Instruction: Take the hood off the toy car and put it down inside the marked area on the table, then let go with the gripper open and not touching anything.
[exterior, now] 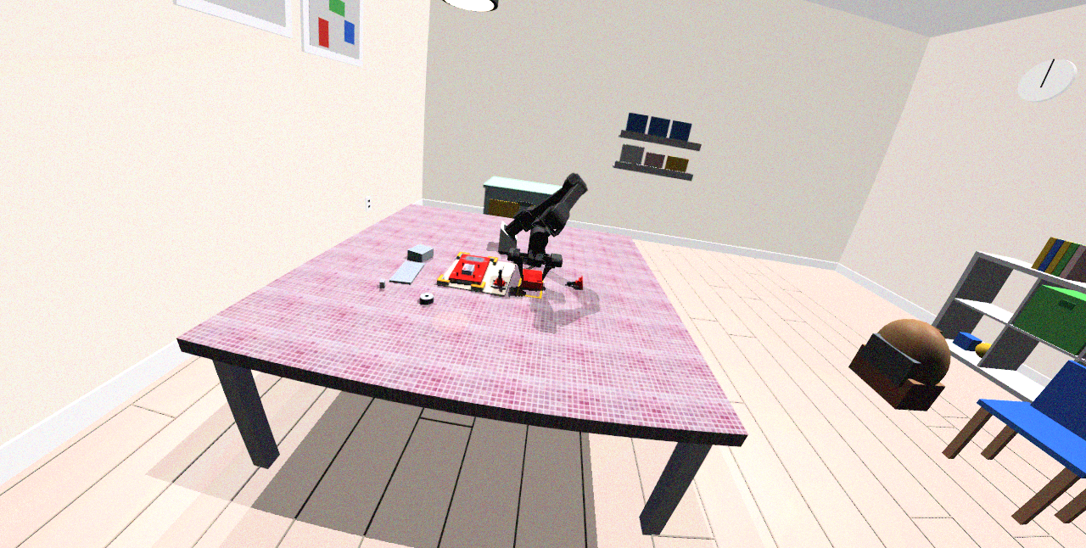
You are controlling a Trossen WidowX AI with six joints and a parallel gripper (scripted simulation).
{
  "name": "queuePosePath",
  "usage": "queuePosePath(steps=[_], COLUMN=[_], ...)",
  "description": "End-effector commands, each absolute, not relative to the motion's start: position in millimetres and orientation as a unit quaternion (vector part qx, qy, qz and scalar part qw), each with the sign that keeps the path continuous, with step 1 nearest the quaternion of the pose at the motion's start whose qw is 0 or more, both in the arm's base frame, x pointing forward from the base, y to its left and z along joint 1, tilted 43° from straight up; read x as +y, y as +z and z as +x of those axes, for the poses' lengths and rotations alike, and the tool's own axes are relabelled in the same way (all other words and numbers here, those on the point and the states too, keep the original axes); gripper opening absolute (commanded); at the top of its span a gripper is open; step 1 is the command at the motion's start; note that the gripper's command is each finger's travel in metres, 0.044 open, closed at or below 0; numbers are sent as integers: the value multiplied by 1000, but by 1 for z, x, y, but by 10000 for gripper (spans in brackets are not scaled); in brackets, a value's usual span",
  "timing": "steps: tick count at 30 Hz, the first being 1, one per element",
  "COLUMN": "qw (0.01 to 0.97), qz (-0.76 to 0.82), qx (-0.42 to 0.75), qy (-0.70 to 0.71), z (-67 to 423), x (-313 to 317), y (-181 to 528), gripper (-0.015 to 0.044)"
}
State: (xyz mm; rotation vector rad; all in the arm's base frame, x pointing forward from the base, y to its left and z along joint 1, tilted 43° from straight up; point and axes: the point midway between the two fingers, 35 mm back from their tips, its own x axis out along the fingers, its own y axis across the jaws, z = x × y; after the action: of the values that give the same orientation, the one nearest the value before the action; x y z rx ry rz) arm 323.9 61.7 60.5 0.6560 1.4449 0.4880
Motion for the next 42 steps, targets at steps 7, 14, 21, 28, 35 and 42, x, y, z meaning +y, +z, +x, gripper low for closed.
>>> queuePosePath(steps=[7,14,21,28,35,42], qw=[672,675,675,675,672,672], qz=[295,292,292,292,293,293], qx=[644,642,642,643,644,644], qy=[216,217,217,217,219,219], z=[322,324,324,324,319,319], x=[65,65,65,60,17,16], y=[56,57,57,62,107,109], gripper=[0,105,289,440,440,440])
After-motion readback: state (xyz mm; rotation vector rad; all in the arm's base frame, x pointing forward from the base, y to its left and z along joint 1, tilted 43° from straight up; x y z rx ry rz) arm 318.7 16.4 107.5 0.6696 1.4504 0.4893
